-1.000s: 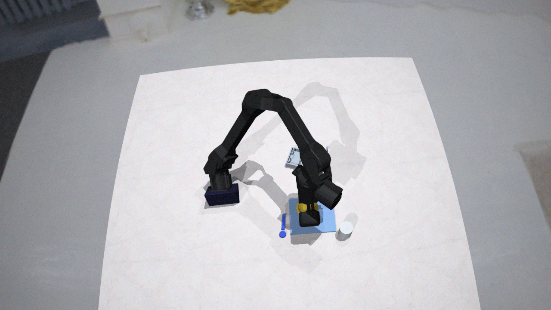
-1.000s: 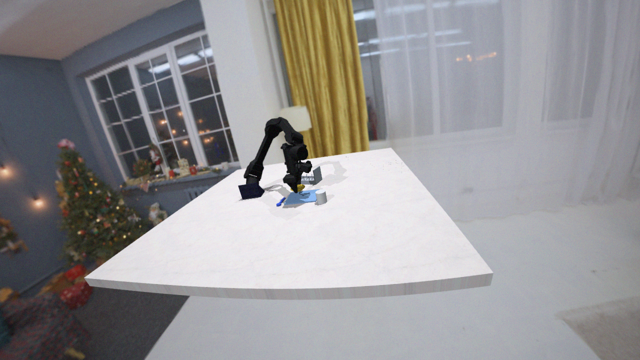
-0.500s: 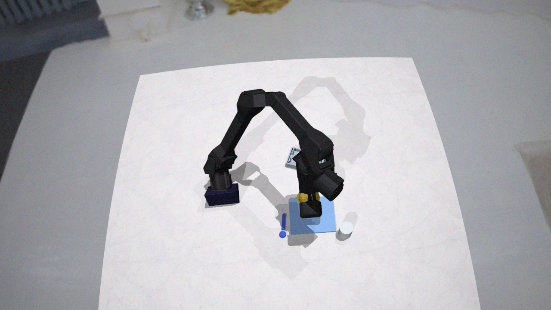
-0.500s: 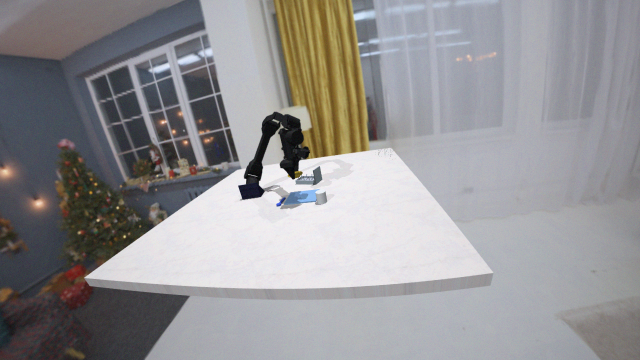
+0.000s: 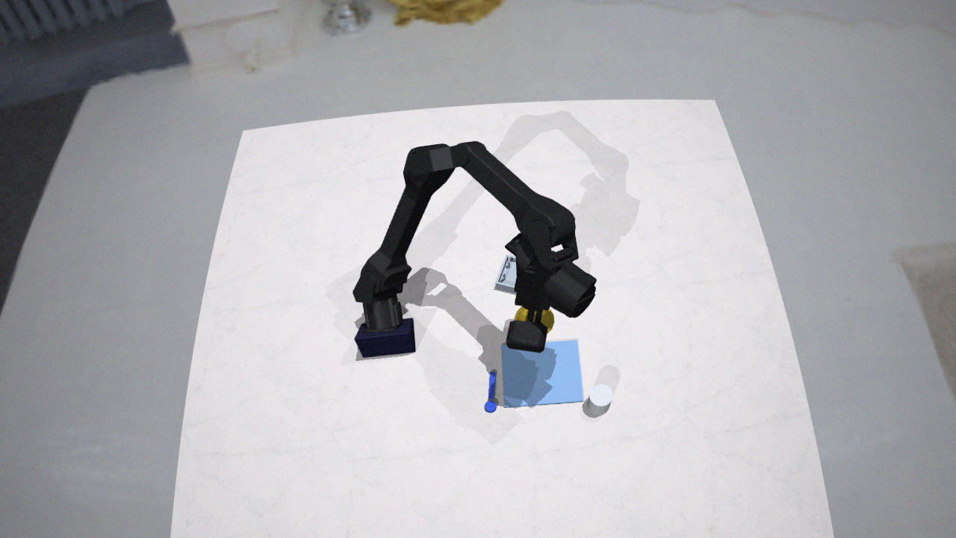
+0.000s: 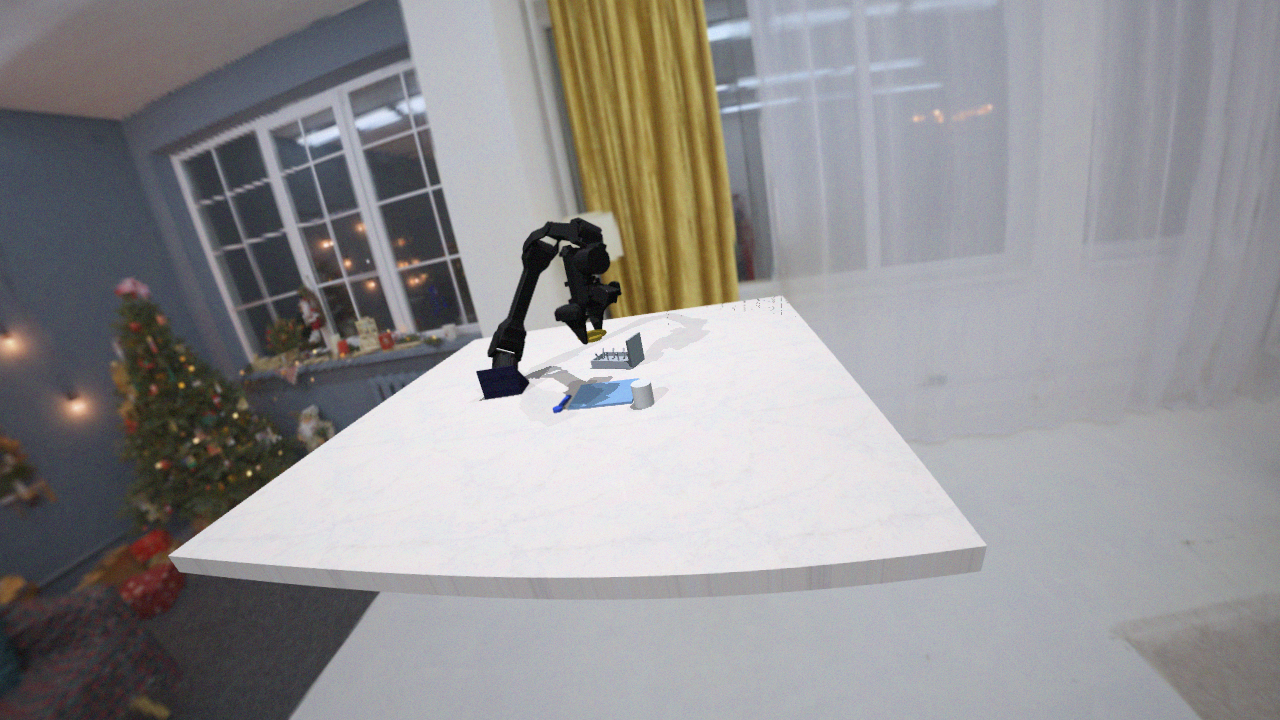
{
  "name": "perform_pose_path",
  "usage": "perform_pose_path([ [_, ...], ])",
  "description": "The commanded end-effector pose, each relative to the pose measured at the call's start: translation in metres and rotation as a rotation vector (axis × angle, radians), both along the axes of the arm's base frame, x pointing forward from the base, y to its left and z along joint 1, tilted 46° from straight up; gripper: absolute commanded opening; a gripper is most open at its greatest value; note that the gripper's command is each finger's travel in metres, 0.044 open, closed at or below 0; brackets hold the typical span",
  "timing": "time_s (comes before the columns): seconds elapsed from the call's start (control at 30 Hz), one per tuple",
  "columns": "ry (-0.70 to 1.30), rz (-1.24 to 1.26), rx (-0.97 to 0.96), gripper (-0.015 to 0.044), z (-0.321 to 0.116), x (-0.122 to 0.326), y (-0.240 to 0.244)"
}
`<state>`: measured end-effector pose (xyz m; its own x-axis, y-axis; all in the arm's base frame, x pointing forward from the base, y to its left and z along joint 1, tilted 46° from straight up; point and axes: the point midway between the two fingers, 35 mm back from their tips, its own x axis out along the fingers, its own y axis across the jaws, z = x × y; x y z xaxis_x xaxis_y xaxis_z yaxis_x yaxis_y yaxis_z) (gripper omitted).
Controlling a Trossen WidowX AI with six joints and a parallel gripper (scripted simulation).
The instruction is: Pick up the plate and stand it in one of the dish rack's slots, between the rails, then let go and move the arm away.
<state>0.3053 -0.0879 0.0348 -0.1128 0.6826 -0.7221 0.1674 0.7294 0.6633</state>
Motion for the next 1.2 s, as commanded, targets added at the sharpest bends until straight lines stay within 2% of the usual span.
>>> perform_pose_path([
  [0.0, 0.091, -0.103, -0.016, 0.0, 0.016, -0.003, 0.012],
  [1.17, 0.885, -0.987, -0.138, 0.0, 0.122, -0.065, 0.113],
])
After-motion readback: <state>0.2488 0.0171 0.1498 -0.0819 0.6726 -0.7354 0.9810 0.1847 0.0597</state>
